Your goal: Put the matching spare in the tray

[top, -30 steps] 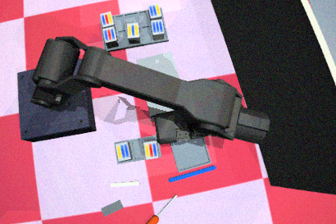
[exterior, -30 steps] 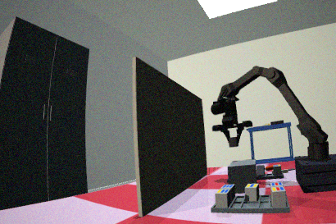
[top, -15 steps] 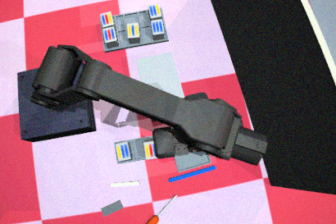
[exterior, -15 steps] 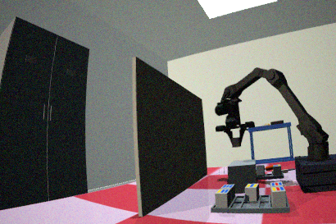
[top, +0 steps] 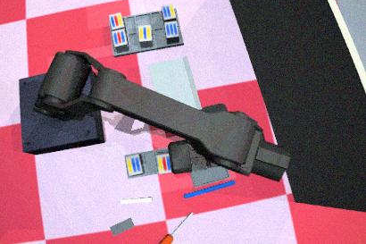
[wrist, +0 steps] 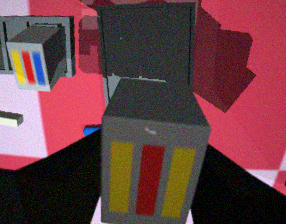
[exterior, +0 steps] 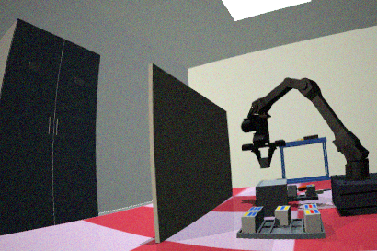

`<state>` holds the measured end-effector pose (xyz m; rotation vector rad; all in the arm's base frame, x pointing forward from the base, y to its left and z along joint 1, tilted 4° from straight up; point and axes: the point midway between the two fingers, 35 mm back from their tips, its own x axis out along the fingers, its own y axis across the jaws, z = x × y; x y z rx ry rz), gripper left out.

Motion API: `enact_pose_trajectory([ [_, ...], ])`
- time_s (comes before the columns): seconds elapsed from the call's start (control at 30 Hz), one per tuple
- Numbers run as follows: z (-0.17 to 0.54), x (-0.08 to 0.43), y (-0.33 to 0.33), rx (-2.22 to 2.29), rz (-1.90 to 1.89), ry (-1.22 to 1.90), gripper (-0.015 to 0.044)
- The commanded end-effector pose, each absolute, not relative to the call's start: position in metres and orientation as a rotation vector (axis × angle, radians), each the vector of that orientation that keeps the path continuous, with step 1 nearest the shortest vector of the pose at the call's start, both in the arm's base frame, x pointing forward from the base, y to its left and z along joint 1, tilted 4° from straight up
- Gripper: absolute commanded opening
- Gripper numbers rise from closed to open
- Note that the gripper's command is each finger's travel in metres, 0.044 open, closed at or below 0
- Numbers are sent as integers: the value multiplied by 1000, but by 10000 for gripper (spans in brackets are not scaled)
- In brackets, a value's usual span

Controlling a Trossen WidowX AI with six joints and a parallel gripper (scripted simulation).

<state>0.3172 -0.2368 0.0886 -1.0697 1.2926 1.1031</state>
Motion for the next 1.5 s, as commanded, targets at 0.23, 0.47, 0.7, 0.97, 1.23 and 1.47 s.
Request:
enact_pose_trajectory([
  [0.23,75,317,-237,-1069,1110,1294,0],
  [0.47,67,318,-238,-1069,1110,1294,0],
  [0.7,60,318,-238,-1069,1110,1294,0],
  [0.97,52,318,-238,-1069,1110,1294,0],
  [1.23,44,318,-239,-1069,1110,1294,0],
  [1.47,37,318,-239,-1069,1110,1294,0],
])
